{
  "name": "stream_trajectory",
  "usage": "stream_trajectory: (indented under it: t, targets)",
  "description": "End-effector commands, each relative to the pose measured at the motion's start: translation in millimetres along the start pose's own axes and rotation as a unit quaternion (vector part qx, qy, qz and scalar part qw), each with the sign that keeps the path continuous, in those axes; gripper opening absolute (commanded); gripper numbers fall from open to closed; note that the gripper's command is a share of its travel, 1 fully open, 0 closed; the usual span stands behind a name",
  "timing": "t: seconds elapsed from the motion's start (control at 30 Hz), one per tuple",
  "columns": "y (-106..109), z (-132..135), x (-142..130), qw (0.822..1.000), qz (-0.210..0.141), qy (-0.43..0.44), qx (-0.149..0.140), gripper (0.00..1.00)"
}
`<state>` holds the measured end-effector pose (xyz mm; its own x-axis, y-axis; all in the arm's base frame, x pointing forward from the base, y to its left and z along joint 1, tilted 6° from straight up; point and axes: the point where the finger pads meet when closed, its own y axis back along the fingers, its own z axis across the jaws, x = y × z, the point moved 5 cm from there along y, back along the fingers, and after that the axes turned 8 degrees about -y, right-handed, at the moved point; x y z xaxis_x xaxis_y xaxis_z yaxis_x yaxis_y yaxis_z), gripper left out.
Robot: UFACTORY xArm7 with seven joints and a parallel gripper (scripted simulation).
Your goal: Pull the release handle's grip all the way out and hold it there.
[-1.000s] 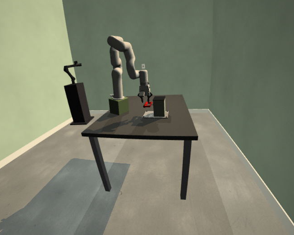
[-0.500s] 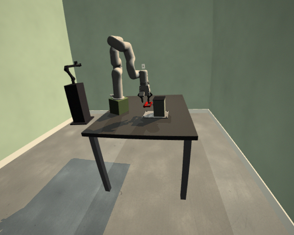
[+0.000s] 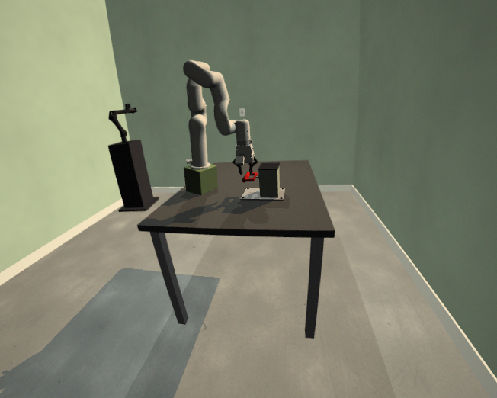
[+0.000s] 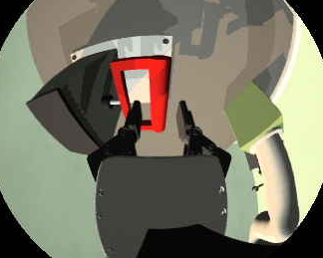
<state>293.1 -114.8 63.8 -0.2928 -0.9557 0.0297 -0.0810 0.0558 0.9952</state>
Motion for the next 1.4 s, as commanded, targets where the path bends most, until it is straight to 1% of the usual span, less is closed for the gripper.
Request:
stream_trajectory:
  t: [0.0, 1.0, 1.37]
  targets:
    - [-4.7, -1.2, 0.0, 1.0, -0.001, 0.0, 0.001, 0.53]
    - [-31.0, -1.2, 0.0, 1.0, -0.001, 0.0, 0.001, 0.53]
    - [-35.2, -1.3, 0.0, 1.0, -0.001, 0.0, 0.001, 0.53]
